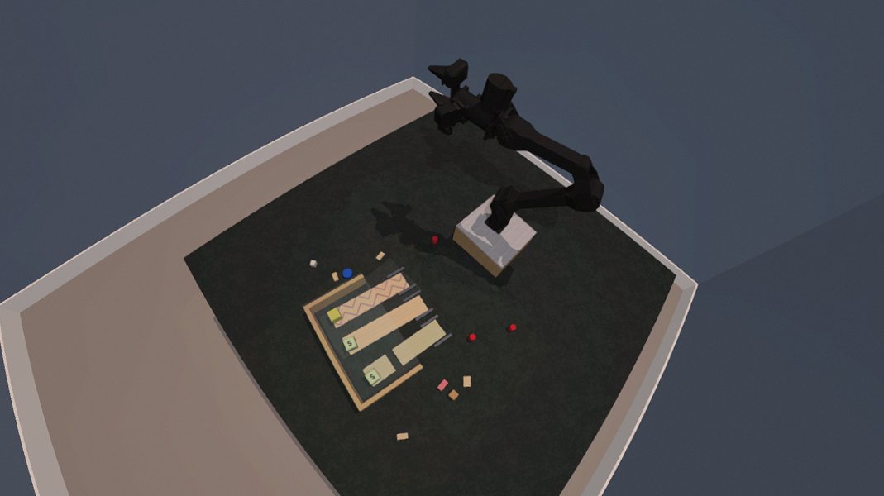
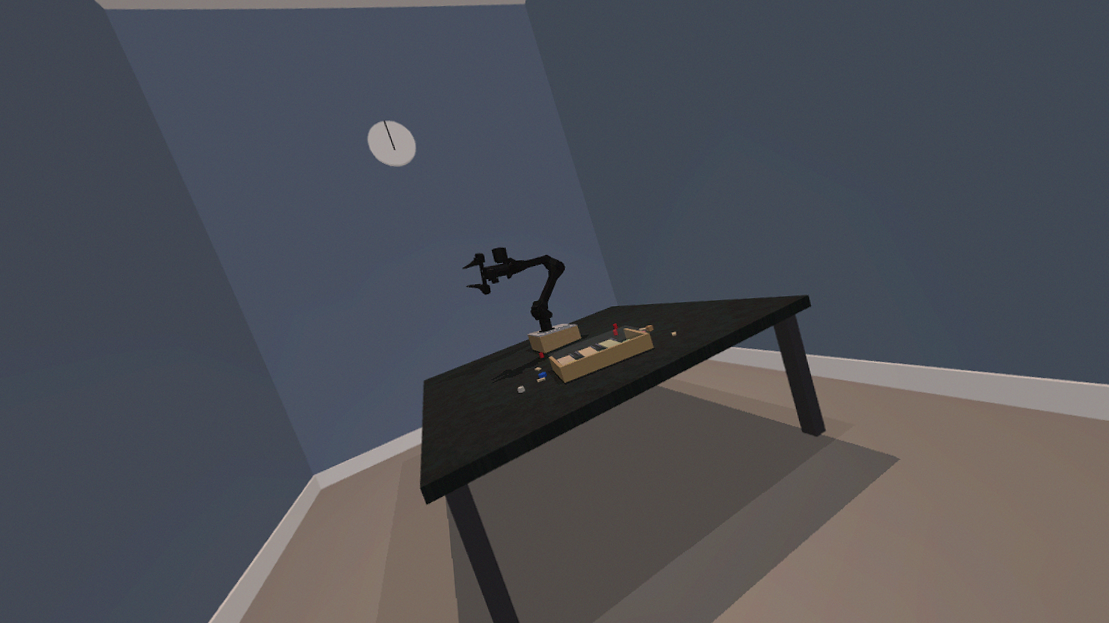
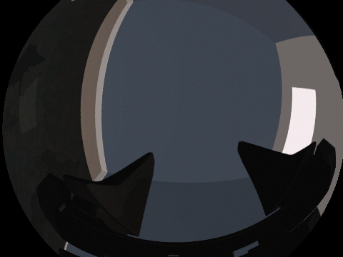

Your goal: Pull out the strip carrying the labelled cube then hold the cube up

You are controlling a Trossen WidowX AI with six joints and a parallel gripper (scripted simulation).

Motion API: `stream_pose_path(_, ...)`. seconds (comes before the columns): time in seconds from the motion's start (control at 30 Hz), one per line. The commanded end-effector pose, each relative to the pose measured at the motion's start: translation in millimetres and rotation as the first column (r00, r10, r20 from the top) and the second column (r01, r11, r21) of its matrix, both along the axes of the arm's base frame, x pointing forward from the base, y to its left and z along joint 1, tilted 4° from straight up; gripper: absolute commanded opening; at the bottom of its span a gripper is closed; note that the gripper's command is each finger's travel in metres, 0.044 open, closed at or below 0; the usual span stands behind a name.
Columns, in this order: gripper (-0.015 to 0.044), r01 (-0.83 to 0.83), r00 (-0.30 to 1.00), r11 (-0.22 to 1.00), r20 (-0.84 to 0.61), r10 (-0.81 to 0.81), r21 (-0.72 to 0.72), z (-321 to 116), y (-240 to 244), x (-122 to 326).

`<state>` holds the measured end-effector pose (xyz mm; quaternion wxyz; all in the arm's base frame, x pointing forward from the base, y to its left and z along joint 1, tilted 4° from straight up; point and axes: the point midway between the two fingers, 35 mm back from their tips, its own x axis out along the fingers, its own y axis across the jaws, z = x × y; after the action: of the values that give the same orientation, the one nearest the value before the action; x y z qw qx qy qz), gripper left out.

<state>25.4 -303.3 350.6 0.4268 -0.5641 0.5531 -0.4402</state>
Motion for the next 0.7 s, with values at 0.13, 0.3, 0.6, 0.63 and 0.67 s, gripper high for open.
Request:
stream_pose_path(0.13, 0.04, -0.401, 0.842, 0.9, 0.458, 0.287, 0.174, -59.5, 14.8, 115.4)
stream_pose_path(0.3, 0.04, -0.568, 0.699, 0.784, 0.651, 0.297, 0.252, -87.9, 41.8, 168.0)
stream_pose_path(0.6, 0.04, -0.778, 0.493, 0.494, 0.865, 0.098, 0.387, -138.8, 117.7, 243.4)
stream_pose_path(0.63, 0.04, -0.793, 0.48, 0.458, 0.875, 0.063, 0.402, -144.5, 127.9, 249.7)
stream_pose_path(0.67, 0.04, -0.806, 0.47, 0.421, 0.882, 0.027, 0.416, -150.0, 138.3, 255.6)
